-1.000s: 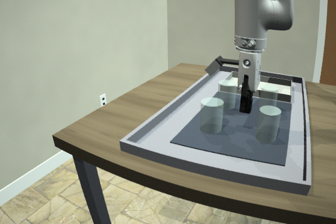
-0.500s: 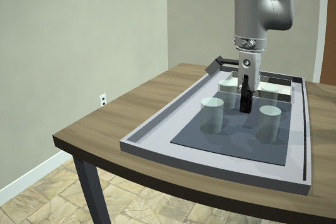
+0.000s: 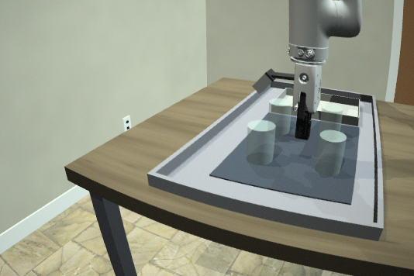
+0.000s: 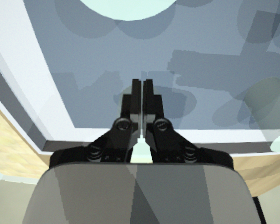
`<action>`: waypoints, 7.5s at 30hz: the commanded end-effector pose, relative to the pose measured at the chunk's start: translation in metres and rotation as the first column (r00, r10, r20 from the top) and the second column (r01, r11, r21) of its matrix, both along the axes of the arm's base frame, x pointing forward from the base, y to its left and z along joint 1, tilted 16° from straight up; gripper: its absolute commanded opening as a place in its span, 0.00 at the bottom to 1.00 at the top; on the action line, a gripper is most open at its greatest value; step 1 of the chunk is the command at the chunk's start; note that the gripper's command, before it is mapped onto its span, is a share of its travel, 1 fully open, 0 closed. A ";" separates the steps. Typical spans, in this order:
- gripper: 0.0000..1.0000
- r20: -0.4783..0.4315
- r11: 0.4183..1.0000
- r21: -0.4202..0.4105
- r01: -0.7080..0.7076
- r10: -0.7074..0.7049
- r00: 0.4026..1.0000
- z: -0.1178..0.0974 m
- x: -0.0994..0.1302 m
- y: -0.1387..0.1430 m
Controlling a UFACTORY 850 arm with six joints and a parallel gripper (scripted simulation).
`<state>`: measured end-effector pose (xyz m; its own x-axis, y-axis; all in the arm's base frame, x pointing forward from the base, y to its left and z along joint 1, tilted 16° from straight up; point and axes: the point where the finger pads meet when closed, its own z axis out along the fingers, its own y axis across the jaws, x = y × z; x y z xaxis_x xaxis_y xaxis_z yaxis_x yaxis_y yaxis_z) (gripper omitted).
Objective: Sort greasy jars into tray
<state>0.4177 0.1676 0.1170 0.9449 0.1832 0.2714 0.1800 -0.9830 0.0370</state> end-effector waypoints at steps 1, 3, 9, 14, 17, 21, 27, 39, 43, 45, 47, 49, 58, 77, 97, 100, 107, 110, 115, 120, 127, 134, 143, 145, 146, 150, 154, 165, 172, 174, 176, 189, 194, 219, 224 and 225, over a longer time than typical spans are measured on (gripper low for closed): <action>0.00 0.001 1.000 0.001 0.000 0.000 1.000 0.000 0.000 0.000; 0.00 0.001 1.000 0.001 0.000 0.000 1.000 0.000 0.000 0.000; 0.00 0.001 1.000 0.001 0.000 0.000 1.000 0.000 0.000 0.000; 1.00 0.001 1.000 0.001 0.000 0.000 1.000 0.000 0.000 0.000; 1.00 0.001 1.000 0.001 0.000 0.000 1.000 0.000 0.000 0.000; 1.00 0.001 1.000 0.001 0.000 0.000 1.000 0.000 0.000 0.000; 1.00 0.001 1.000 0.001 0.000 0.000 1.000 0.000 0.000 0.000; 1.00 0.001 1.000 0.001 0.000 0.000 1.000 0.059 -0.016 -0.001; 1.00 0.001 1.000 0.001 0.000 0.000 1.000 0.074 -0.021 -0.001; 1.00 0.001 1.000 0.001 0.000 0.000 1.000 0.074 -0.021 -0.001; 1.00 0.001 1.000 0.001 0.000 0.000 1.000 0.077 -0.010 -0.013; 1.00 0.001 1.000 0.001 0.000 0.000 1.000 0.079 0.000 -0.025; 1.00 0.001 1.000 0.001 0.000 0.000 1.000 0.089 0.035 -0.067; 1.00 0.001 1.000 0.001 0.000 0.000 1.000 0.101 0.103 -0.146; 1.00 0.001 1.000 0.001 0.000 0.000 1.000 0.054 0.116 -0.145; 1.00 0.001 1.000 0.001 0.000 0.000 1.000 0.050 0.117 -0.145; 1.00 0.001 1.000 0.001 0.000 0.000 1.000 0.040 0.120 -0.145; 1.00 0.001 1.000 0.001 0.000 0.000 1.000 0.034 0.122 -0.145; 1.00 0.001 1.000 0.001 0.000 0.000 1.000 0.025 0.124 -0.144; 1.00 0.001 1.000 0.001 0.000 0.000 1.000 0.019 0.126 -0.144; 1.00 0.001 1.000 0.001 0.000 0.000 1.000 0.006 0.130 -0.144; 1.00 0.001 1.000 0.001 0.000 0.000 1.000 0.006 0.130 -0.144; 0.90 0.001 1.000 0.001 0.000 0.000 1.000 0.006 0.130 -0.144; 0.90 0.001 1.000 0.001 0.000 0.000 1.000 0.006 0.130 -0.144; 0.90 0.001 1.000 0.001 0.000 0.000 1.000 0.006 0.130 -0.144; 0.86 0.001 1.000 0.001 0.000 0.000 1.000 0.006 0.130 -0.144; 0.86 0.001 1.000 0.001 0.000 0.000 1.000 0.006 0.130 -0.144; 0.86 0.001 1.000 0.001 0.000 0.000 1.000 0.006 0.130 -0.144; 0.83 0.001 1.000 0.001 0.000 0.000 1.000 0.006 0.130 -0.144; 0.83 0.001 1.000 0.001 0.000 0.000 1.000 0.006 0.130 -0.144; 0.83 0.001 1.000 0.001 0.000 0.000 1.000 0.006 0.130 -0.144; 0.80 0.001 1.000 0.001 0.000 0.000 1.000 0.006 0.130 -0.144; 0.80 0.001 1.000 0.001 0.000 0.000 1.000 0.006 0.130 -0.144; 0.74 0.001 1.000 0.001 0.000 0.000 1.000 0.006 0.130 -0.144; 0.74 0.001 1.000 0.001 0.000 0.000 1.000 0.006 0.130 -0.144; 0.74 0.001 1.000 0.001 0.000 0.000 1.000 0.006 0.130 -0.144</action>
<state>0.5471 0.0234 0.1219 0.9450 0.1832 0.2709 0.1801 -0.9830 0.0365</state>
